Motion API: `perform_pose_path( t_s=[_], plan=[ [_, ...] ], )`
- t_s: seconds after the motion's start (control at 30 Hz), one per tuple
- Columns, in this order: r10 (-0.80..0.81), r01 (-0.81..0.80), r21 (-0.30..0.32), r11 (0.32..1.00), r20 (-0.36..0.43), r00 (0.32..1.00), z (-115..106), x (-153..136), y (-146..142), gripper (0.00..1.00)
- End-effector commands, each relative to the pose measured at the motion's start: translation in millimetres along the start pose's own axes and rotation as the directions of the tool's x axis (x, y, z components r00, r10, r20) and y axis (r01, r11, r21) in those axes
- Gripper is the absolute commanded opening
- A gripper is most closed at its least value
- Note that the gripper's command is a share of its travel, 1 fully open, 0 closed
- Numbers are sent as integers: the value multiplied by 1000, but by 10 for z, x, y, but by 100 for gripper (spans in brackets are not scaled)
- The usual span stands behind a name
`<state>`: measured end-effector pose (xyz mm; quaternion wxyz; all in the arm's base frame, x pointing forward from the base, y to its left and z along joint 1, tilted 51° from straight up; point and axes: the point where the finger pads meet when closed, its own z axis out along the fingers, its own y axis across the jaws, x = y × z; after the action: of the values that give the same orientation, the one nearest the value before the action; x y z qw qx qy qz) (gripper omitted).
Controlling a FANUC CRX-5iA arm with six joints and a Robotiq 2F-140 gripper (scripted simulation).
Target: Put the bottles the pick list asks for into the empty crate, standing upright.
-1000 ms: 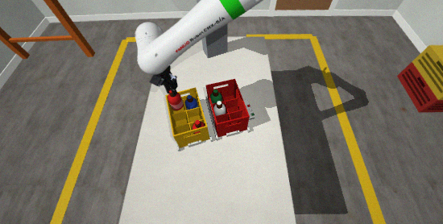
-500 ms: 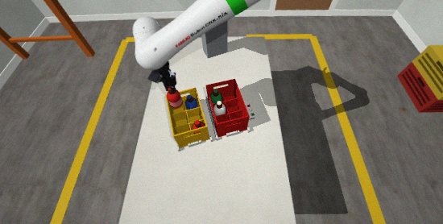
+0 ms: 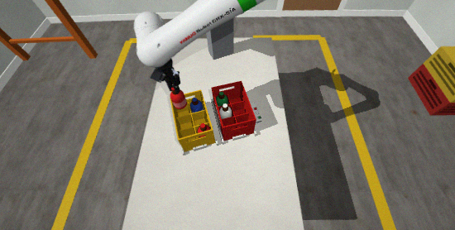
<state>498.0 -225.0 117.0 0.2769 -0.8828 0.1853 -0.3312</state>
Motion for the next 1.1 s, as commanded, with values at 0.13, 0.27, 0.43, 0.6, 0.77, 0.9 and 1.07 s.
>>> perform_pose_path(
  t_s=[0.13,0.27,0.43,0.6,0.77,0.9,1.07],
  plan=[
    [-1,1,-1,1000,-1,1000,-86,5,4,10],
    [-1,1,-1,1000,-1,1000,-152,5,4,10],
    [-1,1,-1,1000,-1,1000,-236,5,4,10],
    [-1,1,-1,1000,-1,1000,-286,5,4,10],
    [-1,1,-1,1000,-1,1000,-343,5,4,10],
    [-1,1,-1,1000,-1,1000,-343,5,4,10],
    [-1,1,-1,1000,-1,1000,-343,-6,-75,10]
  ],
)
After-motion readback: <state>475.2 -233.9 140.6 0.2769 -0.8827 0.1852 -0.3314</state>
